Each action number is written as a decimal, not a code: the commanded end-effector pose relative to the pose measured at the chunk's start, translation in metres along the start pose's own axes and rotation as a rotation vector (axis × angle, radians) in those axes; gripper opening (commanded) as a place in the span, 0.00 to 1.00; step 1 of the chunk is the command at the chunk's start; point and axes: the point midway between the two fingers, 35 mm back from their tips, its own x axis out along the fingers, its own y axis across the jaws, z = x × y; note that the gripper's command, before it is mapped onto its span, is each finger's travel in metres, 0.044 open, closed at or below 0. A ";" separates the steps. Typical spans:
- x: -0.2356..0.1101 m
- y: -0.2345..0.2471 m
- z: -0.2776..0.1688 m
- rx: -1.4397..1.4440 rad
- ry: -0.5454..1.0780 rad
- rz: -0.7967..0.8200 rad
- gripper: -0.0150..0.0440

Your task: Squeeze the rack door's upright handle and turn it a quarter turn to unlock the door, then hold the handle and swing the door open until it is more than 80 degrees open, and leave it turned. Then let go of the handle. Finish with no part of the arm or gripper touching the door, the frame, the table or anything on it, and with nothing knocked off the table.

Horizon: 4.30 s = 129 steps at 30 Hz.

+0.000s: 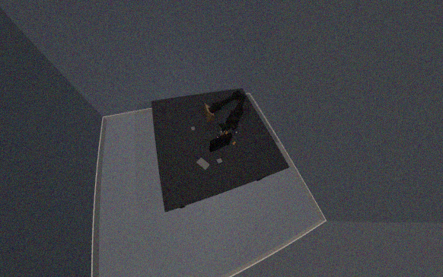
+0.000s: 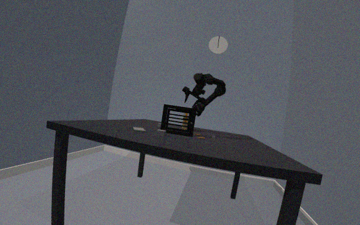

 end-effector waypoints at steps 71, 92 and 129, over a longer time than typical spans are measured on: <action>0.069 0.017 -0.029 0.189 0.126 0.400 0.58; 0.069 0.017 -0.029 0.157 0.119 0.402 0.29; 0.069 0.017 -0.029 -1.629 -0.273 0.383 0.29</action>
